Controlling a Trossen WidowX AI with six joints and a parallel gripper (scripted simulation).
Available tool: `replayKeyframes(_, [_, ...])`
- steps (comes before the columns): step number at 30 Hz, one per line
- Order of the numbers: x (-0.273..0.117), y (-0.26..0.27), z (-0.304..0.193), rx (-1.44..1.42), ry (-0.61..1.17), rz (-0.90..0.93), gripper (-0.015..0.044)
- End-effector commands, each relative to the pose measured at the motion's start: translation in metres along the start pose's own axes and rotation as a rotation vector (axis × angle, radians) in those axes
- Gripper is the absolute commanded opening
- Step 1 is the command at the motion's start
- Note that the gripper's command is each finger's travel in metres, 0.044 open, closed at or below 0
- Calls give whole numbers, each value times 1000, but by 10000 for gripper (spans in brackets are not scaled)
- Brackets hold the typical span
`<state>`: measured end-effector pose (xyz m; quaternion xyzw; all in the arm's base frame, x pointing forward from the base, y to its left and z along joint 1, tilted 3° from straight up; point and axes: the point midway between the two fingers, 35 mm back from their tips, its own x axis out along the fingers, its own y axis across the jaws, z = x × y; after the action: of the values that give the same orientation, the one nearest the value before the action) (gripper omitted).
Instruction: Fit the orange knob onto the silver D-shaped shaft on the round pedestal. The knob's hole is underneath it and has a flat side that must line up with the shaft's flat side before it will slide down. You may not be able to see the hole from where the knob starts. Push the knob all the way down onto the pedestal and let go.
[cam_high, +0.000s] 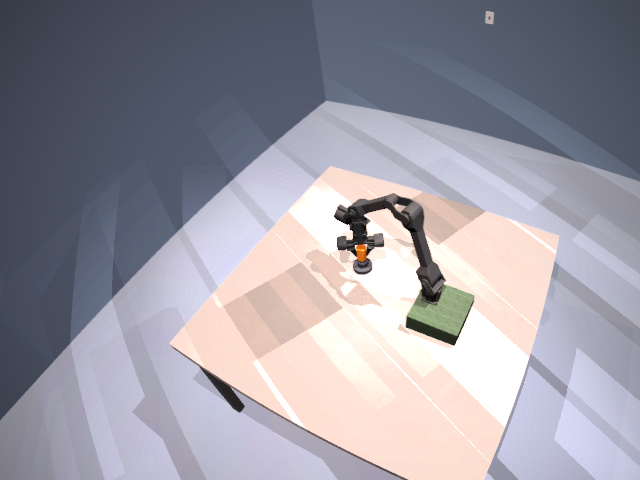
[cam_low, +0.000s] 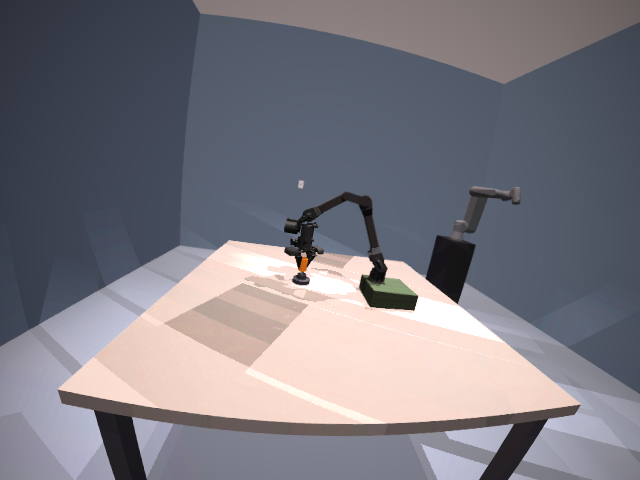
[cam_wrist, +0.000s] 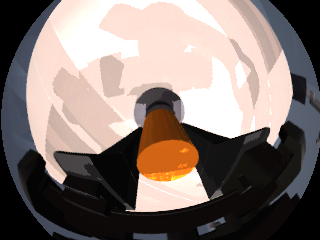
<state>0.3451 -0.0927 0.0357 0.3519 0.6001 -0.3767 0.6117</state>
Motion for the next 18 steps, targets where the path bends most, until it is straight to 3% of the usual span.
replayKeyframes(1, [-3,-2,-2,4,-5,2,0])
replayKeyframes(18, [1,-1,-1,4,-5,2,0])
